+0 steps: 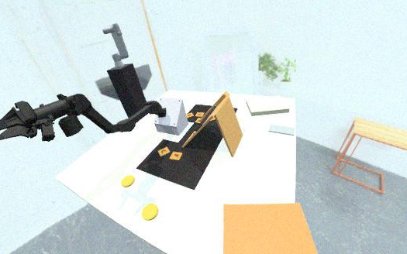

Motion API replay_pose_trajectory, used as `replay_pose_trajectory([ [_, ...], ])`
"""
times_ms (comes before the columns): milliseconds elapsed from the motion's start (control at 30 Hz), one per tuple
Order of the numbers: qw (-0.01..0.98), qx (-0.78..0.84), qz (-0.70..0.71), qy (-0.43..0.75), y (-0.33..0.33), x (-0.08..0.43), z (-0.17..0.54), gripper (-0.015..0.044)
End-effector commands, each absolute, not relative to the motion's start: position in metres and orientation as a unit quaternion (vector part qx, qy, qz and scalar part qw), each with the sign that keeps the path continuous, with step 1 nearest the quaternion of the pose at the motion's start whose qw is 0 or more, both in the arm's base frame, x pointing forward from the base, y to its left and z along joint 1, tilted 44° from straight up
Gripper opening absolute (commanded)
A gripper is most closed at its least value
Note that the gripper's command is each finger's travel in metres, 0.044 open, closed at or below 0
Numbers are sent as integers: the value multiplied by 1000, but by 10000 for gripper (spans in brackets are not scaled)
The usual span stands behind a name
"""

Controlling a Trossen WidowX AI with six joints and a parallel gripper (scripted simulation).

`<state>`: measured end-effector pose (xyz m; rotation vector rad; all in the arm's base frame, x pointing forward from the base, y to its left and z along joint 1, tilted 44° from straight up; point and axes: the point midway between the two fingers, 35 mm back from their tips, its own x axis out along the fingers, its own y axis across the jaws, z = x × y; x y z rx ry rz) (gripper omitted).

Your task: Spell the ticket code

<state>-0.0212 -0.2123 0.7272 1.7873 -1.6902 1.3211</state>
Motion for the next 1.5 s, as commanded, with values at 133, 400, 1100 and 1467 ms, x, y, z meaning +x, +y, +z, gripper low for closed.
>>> replay_pose_trajectory([
  [133,221,622,476,-581,-179,-21,735,440],
  [400,403,575,493,-514,-47,-5,741,440],
  [1100,833,323,348,-285,197,155,572,440],
  [1467,962,143,196,-125,214,249,404,440],
])
